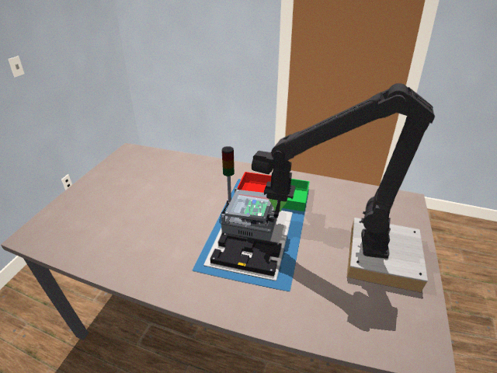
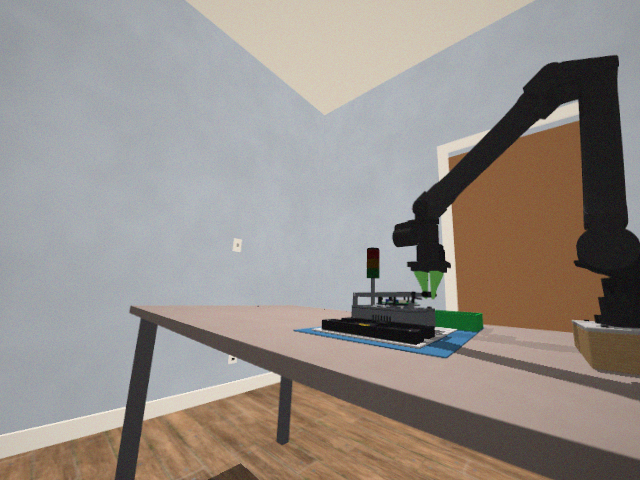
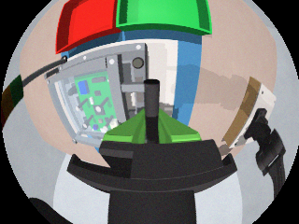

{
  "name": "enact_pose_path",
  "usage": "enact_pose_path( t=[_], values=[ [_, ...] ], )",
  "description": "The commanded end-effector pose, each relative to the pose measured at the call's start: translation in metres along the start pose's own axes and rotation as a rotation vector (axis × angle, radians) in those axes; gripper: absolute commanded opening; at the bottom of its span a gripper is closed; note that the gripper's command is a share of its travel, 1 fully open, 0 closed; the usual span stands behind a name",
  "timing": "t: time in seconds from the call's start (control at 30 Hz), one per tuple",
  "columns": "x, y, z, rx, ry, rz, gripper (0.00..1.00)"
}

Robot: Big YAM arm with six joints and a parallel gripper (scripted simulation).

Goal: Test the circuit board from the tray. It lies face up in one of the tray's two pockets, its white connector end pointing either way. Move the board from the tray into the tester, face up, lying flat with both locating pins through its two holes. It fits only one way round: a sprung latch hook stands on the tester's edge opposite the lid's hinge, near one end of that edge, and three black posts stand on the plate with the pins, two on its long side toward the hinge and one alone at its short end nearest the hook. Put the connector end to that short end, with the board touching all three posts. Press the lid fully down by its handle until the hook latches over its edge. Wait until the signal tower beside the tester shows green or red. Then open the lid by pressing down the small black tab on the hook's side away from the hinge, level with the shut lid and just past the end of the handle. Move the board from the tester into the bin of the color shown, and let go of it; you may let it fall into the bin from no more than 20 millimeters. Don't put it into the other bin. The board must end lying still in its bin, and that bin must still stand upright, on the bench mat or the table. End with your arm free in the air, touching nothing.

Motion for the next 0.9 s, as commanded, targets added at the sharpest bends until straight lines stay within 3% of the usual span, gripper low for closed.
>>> enact_pose_path(
  t=[0.0,0.87],
  values=[
    [-0.0011,-0.0143,0.0028,0.002,0.002,0.003,0.0],
    [-0.0012,-0.0173,0.0027,0.002,0.002,0.003,0.0]
  ],
)
Point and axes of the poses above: the point where the finger pads meet when closed, its own y axis back along the fingers, its own z axis across the jaws, x = y × z, the point moved 4 cm from there along y, back along the fingers, and after that the axes turned 5 degrees about -y, right-handed, at the moved point
